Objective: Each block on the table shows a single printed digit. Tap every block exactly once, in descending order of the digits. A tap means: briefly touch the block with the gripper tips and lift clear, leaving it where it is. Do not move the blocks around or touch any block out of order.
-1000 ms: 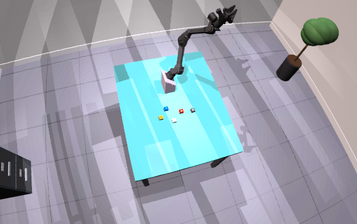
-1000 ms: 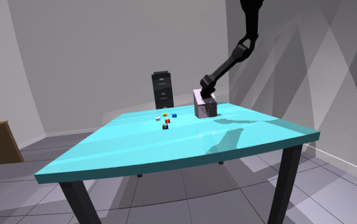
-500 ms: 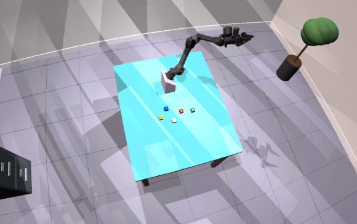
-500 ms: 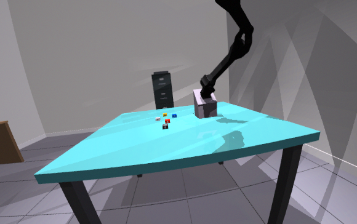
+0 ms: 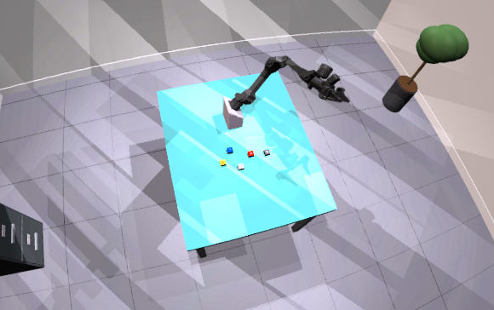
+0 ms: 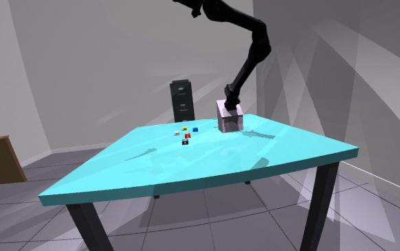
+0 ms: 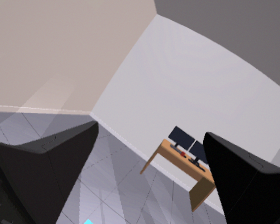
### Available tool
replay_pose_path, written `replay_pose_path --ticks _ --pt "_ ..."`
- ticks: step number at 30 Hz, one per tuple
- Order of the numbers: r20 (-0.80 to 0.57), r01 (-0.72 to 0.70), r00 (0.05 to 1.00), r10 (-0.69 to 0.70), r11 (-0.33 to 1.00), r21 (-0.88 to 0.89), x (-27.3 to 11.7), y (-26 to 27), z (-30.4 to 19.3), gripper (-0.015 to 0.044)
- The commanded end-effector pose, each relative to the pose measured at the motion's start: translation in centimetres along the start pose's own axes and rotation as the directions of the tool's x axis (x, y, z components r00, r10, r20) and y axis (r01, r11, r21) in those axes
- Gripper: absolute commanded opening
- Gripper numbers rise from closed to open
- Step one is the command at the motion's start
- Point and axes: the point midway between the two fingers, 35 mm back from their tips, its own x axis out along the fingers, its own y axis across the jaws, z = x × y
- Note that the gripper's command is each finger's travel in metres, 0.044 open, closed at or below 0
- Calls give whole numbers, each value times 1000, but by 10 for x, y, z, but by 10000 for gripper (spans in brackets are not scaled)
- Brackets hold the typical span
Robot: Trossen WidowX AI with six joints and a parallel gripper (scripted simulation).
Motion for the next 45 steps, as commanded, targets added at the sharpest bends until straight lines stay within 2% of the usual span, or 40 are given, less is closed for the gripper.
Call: replay_pose_path --ticks 1,7,13,19,26,32,38,42,45 --pt "-176 49 982 -62 996 -77 19 -36 -64 400" --pt "-400 79 906 -142 982 -169 27 -88 -147 400" --pt "-605 76 770 -203 970 -229 14 -142 -228 400" --pt "-781 56 582 -229 969 -242 -19 -194 -305 400" --pt "-930 40 315 -188 982 -185 -83 -245 -386 400" --pt "-995 64 73 -71 996 -67 -157 -274 -445 400" --pt "-981 155 -138 138 981 116 -244 -283 -490 400" --pt "-915 266 -228 333 925 271 -306 -275 -511 400" --pt "-853 347 -247 459 864 365 -341 -265 -518 400"
